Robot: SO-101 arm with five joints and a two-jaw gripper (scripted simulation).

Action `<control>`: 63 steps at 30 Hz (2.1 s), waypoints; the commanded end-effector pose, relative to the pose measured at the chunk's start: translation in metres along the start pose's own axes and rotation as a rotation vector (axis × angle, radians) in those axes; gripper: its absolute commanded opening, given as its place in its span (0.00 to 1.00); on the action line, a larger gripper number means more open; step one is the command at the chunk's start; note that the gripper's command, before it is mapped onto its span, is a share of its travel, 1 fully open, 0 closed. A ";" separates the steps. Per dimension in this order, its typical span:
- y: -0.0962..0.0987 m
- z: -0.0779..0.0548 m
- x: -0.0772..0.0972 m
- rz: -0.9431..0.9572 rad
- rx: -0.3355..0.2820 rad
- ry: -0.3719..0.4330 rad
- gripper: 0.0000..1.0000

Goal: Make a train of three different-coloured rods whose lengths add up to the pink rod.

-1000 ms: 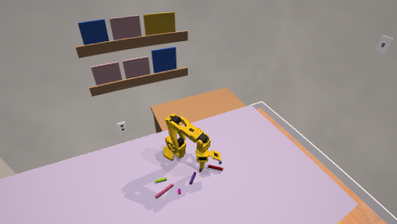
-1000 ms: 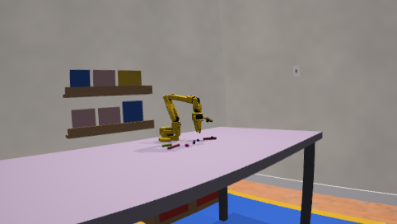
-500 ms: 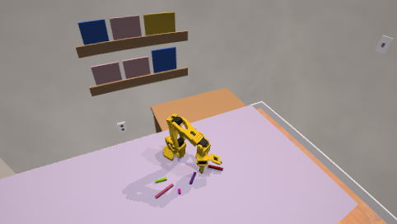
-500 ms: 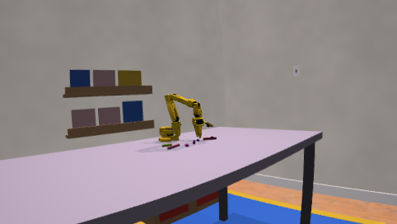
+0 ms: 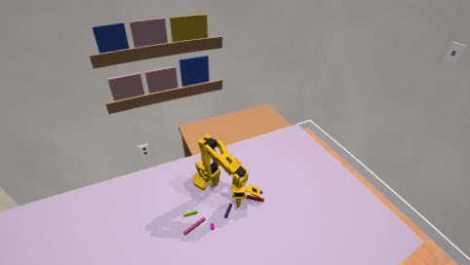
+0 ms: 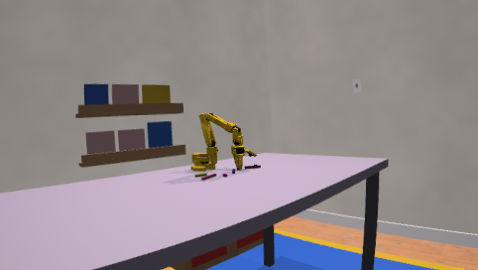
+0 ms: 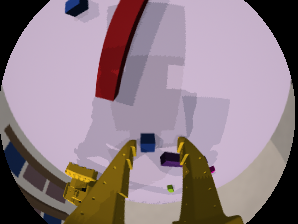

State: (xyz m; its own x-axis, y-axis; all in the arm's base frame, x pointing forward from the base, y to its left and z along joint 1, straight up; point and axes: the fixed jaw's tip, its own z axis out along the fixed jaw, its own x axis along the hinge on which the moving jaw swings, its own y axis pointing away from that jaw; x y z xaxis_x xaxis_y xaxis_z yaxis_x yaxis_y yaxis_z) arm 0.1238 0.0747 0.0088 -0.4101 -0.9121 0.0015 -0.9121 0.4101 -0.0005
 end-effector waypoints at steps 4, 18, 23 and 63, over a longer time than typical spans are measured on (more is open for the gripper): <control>-0.009 -0.008 -0.010 0.014 0.050 -0.068 0.19; -0.009 -0.008 -0.010 0.014 0.050 -0.068 0.19; -0.008 -0.008 -0.009 0.014 0.048 -0.066 0.19; -0.008 -0.008 -0.009 0.014 0.048 -0.066 0.08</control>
State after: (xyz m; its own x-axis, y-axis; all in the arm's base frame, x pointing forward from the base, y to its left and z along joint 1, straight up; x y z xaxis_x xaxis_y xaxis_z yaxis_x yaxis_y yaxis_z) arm 0.1223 0.0739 0.0072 -0.4101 -0.9120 0.0053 -0.9121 0.4101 0.0025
